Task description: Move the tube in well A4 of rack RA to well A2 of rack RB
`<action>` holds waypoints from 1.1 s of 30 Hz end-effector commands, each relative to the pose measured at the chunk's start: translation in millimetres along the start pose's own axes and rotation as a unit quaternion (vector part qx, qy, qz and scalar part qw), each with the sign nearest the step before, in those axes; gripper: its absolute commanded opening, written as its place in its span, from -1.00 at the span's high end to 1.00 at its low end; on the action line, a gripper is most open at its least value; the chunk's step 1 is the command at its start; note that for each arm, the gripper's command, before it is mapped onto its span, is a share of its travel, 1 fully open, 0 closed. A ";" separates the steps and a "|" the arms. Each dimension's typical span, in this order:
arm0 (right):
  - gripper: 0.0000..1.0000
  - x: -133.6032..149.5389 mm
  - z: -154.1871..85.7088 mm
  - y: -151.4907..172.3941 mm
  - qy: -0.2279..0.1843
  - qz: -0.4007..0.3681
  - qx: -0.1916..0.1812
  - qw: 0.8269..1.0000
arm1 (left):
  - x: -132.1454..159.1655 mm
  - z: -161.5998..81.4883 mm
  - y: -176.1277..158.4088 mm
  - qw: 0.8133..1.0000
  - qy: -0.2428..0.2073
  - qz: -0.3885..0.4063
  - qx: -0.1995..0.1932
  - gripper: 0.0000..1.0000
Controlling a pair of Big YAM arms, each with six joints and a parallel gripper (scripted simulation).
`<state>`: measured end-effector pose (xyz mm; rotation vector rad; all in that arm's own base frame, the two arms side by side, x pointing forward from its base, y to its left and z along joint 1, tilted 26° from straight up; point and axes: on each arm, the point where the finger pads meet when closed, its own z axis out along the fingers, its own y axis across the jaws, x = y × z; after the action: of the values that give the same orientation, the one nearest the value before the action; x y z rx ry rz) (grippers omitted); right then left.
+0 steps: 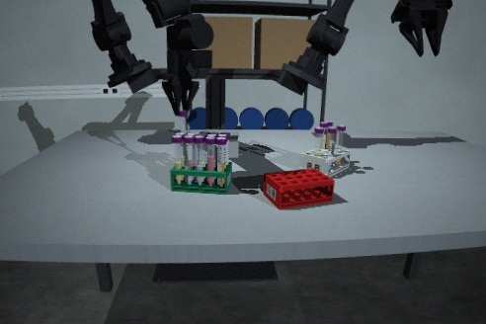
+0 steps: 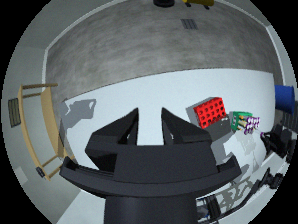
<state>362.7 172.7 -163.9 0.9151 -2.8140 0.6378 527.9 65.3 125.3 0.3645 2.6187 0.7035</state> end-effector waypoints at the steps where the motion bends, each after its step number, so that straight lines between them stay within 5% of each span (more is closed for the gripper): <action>1: 1.00 4.5 12.7 -1.3 0.008 -0.001 0.000 1.000 | -15.2 -7.7 8.2 1.000 -0.016 -0.007 -0.005 0.40; 24: 1.00 1.4 18.0 -2.5 0.005 0.001 0.000 1.000 | -15.2 -7.7 8.2 1.000 -0.016 -0.007 -0.005 0.40; 33: 1.00 -20.7 12.8 -5.8 -0.012 0.005 0.001 1.000 | -15.2 -7.7 8.2 1.000 -0.016 -0.007 -0.005 0.40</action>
<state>363.9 166.8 -173.0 0.9139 -2.8085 0.6396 527.9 65.3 125.3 0.3645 2.6187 0.7035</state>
